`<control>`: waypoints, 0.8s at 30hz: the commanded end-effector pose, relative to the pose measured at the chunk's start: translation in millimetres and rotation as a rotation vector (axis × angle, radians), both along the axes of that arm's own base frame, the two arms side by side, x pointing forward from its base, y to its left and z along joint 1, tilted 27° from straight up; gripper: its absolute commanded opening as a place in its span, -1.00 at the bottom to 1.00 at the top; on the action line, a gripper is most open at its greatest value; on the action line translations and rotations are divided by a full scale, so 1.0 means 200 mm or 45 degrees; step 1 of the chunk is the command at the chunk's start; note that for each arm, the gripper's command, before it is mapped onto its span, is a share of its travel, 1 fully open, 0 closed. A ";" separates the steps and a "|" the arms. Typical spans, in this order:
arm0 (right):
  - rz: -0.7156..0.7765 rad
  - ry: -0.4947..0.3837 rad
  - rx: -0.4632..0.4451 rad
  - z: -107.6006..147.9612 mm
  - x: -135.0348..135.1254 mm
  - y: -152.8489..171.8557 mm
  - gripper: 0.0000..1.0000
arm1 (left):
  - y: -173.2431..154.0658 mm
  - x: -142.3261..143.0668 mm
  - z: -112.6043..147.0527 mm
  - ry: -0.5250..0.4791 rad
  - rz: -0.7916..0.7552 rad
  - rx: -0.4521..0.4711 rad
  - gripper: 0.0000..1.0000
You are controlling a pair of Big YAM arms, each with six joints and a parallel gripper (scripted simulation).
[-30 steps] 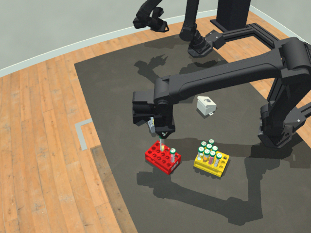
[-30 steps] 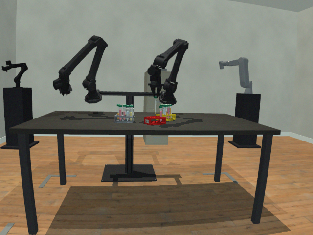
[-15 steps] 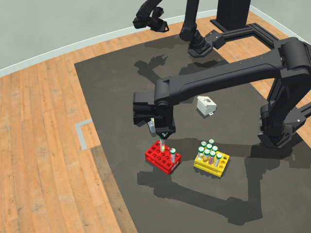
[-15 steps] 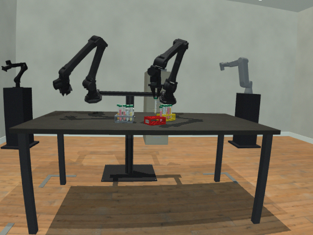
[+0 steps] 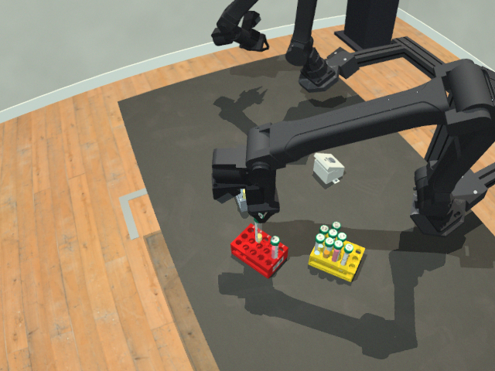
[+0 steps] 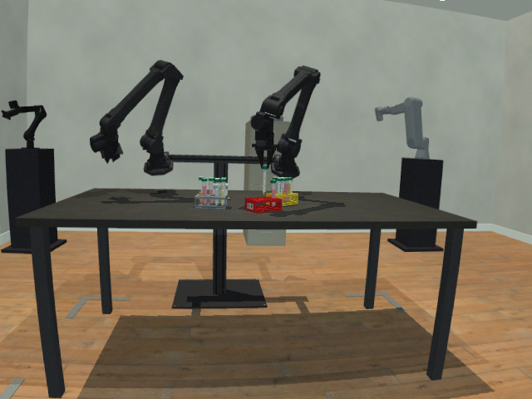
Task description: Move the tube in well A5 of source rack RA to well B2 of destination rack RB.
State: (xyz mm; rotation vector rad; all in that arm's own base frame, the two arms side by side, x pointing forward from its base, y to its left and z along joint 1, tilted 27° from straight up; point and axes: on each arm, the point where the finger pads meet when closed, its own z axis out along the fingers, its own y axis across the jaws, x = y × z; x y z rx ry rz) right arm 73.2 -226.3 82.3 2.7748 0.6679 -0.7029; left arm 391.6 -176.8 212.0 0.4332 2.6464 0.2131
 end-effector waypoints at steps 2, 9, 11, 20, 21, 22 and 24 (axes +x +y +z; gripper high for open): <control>-0.001 -0.014 -0.018 0.03 0.02 -0.03 -0.40 | 0.02 0.02 -0.04 0.010 0.007 0.005 -1.00; -0.001 -0.014 -0.018 0.03 0.02 -0.03 -0.40 | 0.02 0.03 -0.05 0.013 0.007 0.007 -1.00; -0.001 -0.014 -0.018 0.03 0.02 -0.03 -0.40 | 0.02 0.03 -0.05 0.008 0.007 0.004 -1.00; -0.001 -0.014 -0.018 0.03 0.02 -0.03 -0.40 | 0.02 0.04 -0.06 0.011 0.007 0.005 -1.00; -0.001 -0.014 -0.018 0.03 0.02 -0.03 -0.40 | 0.02 0.03 -0.04 -0.002 0.007 -0.003 -1.00; -0.001 -0.014 -0.018 0.03 0.02 -0.03 -0.40 | 0.02 0.03 -0.04 -0.004 0.007 -0.004 -1.00; -0.001 -0.014 -0.018 0.03 0.02 -0.03 -0.40 | 0.02 0.04 -0.05 0.001 0.007 0.000 -1.00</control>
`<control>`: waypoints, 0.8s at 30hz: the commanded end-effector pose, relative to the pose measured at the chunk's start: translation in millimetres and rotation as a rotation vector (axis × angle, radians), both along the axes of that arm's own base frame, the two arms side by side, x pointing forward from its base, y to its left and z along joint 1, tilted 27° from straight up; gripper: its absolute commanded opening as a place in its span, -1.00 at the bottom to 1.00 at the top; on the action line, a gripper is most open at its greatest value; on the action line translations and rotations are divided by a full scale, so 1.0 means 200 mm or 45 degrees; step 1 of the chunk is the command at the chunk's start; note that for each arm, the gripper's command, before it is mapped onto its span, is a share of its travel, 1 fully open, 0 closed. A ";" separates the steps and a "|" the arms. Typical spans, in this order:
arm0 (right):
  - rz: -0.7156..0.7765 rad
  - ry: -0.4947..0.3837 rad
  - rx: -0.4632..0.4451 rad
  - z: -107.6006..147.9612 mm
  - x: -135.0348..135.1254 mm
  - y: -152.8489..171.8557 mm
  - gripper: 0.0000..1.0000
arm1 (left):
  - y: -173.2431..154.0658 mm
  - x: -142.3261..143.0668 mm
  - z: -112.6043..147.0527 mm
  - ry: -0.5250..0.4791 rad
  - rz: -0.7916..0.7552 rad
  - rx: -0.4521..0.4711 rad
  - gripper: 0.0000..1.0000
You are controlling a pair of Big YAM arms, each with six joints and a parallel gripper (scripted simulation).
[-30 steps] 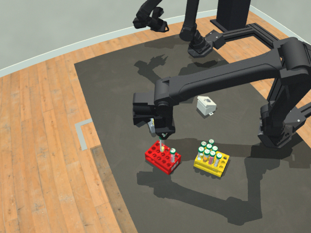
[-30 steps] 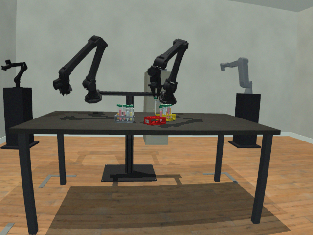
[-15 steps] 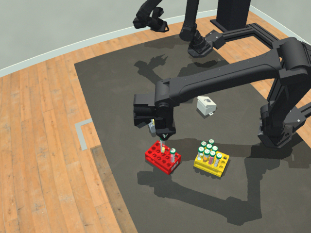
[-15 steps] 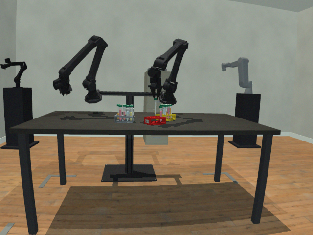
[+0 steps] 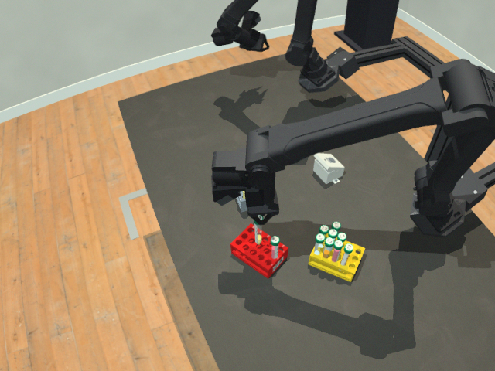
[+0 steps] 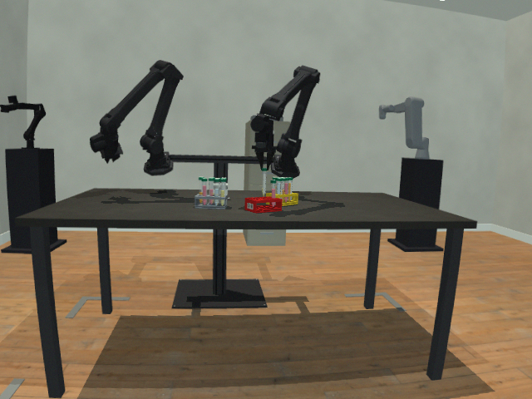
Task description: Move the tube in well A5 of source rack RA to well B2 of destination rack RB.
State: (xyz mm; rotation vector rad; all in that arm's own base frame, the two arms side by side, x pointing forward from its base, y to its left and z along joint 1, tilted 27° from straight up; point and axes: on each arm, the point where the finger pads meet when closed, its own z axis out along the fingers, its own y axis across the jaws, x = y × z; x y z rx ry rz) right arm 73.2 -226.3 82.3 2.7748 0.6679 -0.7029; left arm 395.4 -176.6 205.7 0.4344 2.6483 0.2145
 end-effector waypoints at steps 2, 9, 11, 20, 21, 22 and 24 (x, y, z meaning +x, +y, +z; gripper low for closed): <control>-0.001 -0.014 -0.018 0.03 0.02 -0.03 -0.40 | 0.02 0.02 -0.03 0.003 0.007 0.001 -1.00; -0.001 -0.014 -0.018 0.03 0.02 -0.03 -0.40 | 0.02 0.02 -0.04 0.004 0.008 0.002 -1.00; -0.001 -0.014 -0.018 0.03 0.02 -0.03 -0.40 | 0.03 0.03 -0.05 0.005 0.007 0.002 -1.00; -0.001 -0.014 -0.018 0.03 0.02 -0.03 -0.40 | 0.03 0.03 -0.05 0.002 0.008 0.000 -1.00; -0.001 -0.014 -0.018 0.03 0.02 -0.03 -0.40 | 0.03 0.03 -0.05 -0.001 0.008 -0.001 -1.00; -0.001 -0.014 -0.018 0.03 0.02 -0.03 -0.40 | 0.03 0.03 -0.05 -0.003 0.008 -0.003 -1.00; -0.001 -0.014 -0.018 0.03 0.02 -0.03 -0.40 | 0.03 0.02 -0.04 -0.001 0.006 -0.002 -1.00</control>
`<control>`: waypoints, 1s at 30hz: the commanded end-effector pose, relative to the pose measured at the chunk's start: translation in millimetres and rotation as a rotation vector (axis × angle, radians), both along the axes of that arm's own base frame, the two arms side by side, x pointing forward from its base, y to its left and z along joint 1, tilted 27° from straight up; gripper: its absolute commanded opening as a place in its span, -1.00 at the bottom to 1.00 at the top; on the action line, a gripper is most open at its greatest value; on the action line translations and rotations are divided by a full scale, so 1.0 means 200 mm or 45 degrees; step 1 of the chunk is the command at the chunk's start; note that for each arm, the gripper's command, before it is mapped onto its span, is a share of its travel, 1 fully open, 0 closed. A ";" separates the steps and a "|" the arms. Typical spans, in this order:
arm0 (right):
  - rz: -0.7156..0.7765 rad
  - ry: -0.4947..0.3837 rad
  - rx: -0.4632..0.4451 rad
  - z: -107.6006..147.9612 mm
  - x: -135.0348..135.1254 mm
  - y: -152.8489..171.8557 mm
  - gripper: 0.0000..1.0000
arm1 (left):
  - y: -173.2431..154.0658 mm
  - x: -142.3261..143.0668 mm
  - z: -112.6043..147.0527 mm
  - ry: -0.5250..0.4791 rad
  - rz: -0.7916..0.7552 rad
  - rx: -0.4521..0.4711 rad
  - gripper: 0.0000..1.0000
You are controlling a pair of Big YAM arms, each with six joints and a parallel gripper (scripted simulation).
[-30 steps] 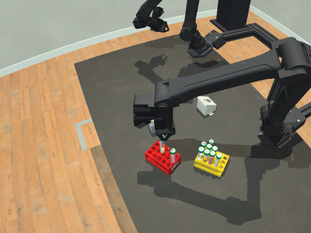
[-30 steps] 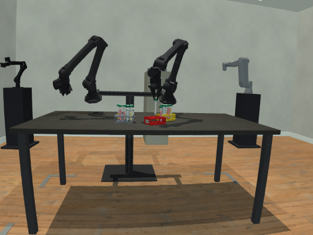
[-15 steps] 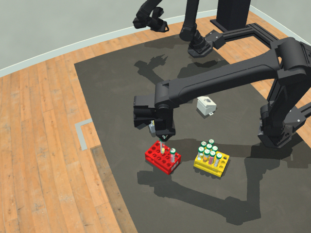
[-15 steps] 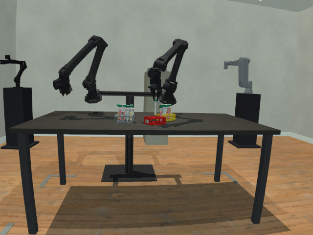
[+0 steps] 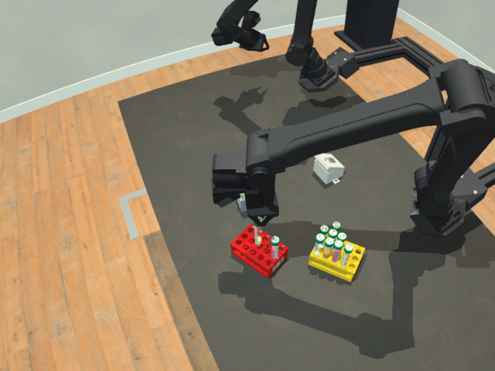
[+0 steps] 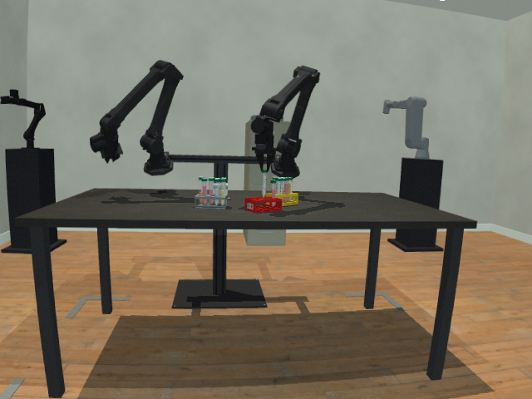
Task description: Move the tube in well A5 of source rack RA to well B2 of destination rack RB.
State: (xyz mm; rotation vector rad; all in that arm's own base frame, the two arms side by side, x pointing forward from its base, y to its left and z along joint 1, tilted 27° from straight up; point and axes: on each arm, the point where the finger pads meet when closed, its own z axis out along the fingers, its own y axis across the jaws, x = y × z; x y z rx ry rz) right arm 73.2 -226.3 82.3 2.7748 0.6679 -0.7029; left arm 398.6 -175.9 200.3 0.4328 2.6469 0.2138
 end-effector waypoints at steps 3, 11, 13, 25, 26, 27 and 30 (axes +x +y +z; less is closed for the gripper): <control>-0.001 -0.014 -0.018 0.03 0.02 -0.03 -0.40 | 0.02 0.00 -0.01 -0.003 0.005 -0.003 -1.00; -0.001 -0.014 -0.018 0.03 0.02 -0.03 -0.40 | -0.01 0.02 0.05 -0.024 -0.001 -0.016 -1.00; -0.001 -0.014 -0.018 0.03 0.02 -0.03 -0.40 | -0.01 0.02 0.05 -0.024 -0.001 -0.016 -1.00; -0.001 -0.014 -0.018 0.03 0.02 -0.03 -0.40 | -0.01 0.02 0.05 -0.024 -0.001 -0.016 -1.00; -0.001 -0.014 -0.018 0.03 0.02 -0.03 -0.40 | -0.01 0.02 0.05 -0.024 -0.001 -0.016 -1.00; -0.001 -0.014 -0.018 0.03 0.02 -0.03 -0.40 | -0.01 0.02 0.05 -0.024 -0.001 -0.016 -1.00; -0.001 -0.014 -0.018 0.03 0.02 -0.03 -0.40 | -0.01 0.02 0.04 -0.024 -0.001 -0.016 -1.00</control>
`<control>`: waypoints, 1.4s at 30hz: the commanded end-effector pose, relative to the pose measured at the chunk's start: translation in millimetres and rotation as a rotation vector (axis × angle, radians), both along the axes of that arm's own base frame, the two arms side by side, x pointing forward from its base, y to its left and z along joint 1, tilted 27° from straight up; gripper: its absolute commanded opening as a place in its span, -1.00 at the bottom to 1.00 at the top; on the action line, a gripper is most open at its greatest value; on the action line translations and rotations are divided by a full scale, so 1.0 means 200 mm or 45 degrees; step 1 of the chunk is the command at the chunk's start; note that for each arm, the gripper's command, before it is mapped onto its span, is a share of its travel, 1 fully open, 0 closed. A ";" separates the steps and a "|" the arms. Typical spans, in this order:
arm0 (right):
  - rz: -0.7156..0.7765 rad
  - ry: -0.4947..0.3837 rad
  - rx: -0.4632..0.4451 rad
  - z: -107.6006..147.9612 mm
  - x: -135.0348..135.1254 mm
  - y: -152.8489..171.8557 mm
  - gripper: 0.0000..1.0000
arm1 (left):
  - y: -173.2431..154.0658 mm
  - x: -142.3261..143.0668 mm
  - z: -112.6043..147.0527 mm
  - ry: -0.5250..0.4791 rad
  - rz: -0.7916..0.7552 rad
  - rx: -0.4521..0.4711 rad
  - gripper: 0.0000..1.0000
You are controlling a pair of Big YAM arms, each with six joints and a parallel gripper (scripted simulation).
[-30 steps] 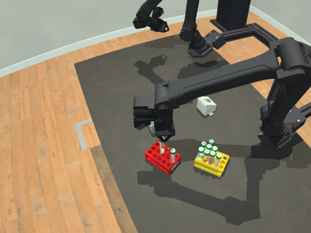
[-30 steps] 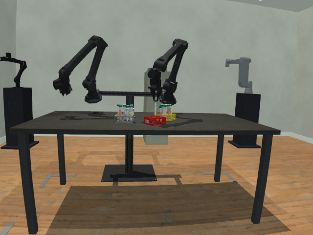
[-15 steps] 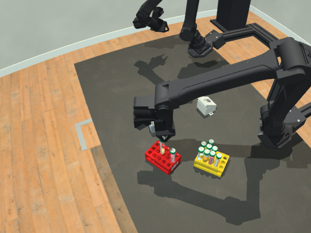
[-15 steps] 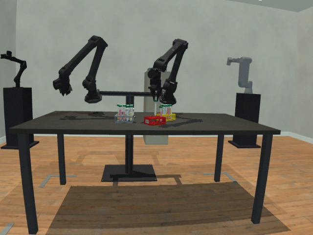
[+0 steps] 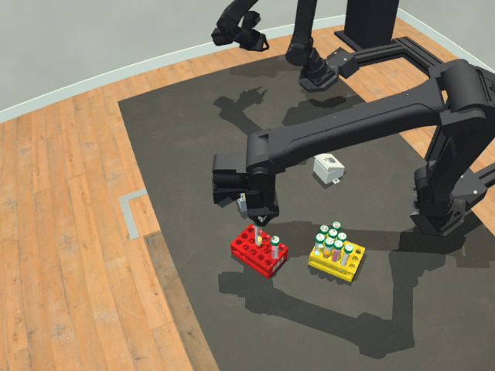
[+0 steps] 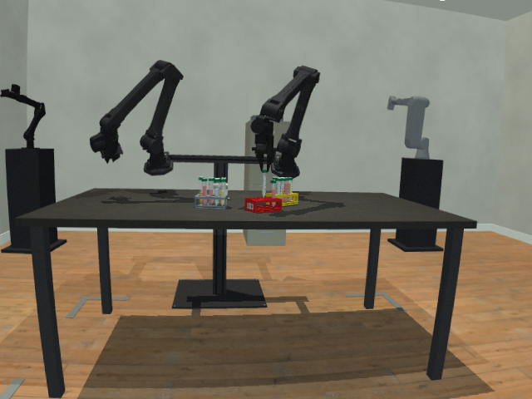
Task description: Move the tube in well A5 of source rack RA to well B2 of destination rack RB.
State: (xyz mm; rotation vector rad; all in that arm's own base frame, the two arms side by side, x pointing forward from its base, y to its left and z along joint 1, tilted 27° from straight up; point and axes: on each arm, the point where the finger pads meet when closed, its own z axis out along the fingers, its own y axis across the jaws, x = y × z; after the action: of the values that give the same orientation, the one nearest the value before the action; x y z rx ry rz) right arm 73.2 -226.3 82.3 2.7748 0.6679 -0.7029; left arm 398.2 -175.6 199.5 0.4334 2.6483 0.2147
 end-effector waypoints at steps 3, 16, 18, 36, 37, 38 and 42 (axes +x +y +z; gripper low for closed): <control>-0.001 -0.014 -0.018 0.03 0.02 -0.03 -0.40 | -0.01 0.02 0.05 -0.026 -0.001 -0.017 -1.00; -0.001 -0.014 -0.018 0.03 0.02 -0.03 -0.40 | 0.03 0.03 -0.07 0.010 0.006 0.005 -1.00; -0.001 -0.014 -0.018 0.03 0.02 -0.03 -0.40 | 0.03 0.03 -0.07 0.007 0.006 0.003 -1.00; -0.001 -0.014 -0.018 0.03 0.02 -0.03 -0.40 | 0.03 0.04 -0.10 0.006 0.006 0.003 -1.00; -0.001 -0.014 -0.018 0.03 0.02 -0.03 -0.40 | 0.03 0.04 -0.10 0.002 0.006 0.001 -1.00; -0.001 -0.014 -0.018 0.03 0.02 -0.03 -0.40 | 0.03 0.04 -0.09 0.001 0.006 0.000 -1.00; -0.001 -0.014 -0.018 0.03 0.02 -0.03 -0.40 | 0.03 0.05 -0.12 0.011 0.006 0.005 -1.00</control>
State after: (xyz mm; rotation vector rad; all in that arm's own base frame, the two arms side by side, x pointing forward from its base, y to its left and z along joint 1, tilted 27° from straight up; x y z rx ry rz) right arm 73.2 -226.3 82.3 2.7748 0.6679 -0.7029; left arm 404.2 -173.1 183.5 0.4339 2.6492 0.2153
